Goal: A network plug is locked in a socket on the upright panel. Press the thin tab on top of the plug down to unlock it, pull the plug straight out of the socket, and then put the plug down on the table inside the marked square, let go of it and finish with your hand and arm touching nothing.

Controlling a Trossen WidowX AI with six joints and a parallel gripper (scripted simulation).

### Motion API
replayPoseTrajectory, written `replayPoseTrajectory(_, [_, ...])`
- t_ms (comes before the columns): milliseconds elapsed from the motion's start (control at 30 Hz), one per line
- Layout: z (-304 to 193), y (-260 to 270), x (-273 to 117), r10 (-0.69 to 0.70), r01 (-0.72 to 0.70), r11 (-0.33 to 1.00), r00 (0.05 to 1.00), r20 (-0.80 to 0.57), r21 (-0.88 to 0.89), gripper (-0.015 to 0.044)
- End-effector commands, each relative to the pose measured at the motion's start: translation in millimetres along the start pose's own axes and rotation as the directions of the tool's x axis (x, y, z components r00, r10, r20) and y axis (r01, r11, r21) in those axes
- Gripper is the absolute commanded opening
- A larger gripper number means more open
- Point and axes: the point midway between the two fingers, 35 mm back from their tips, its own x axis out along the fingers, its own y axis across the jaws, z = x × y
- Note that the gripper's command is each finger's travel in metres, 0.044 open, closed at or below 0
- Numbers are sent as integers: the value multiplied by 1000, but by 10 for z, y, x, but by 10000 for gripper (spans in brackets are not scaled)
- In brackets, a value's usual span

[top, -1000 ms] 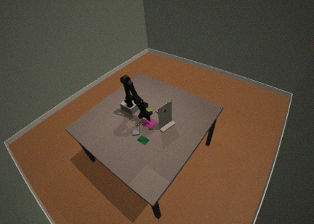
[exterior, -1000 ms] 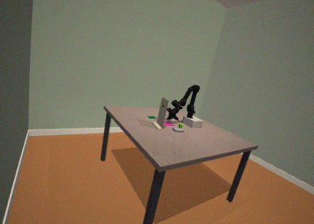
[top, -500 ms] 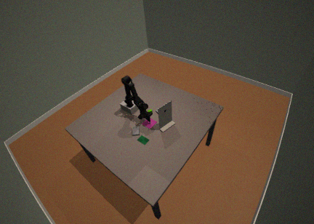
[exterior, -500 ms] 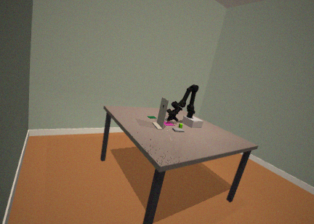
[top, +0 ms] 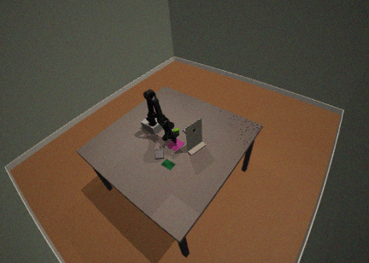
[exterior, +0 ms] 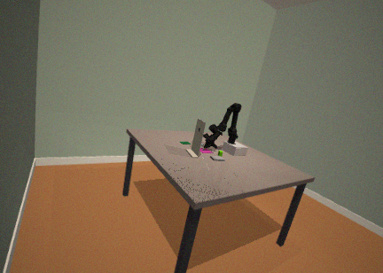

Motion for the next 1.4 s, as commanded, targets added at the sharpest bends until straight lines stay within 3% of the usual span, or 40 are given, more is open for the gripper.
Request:
replayPoseTrajectory(0, [0, -15, 21, -4, 4, 1000, 1000, -3, -2, 0])
replayPoseTrajectory(367, [7, -9, 19, -1, 1, 1000, 1000, 1, 1, 0])
replayPoseTrajectory(567, [7, -9, 19, -1, 1, 1000, 1000, 1, 1, 156])
replayPoseTrajectory(1367, [2, -2, -109, -2, 2, 1000, 1000, 0, 0, 156])
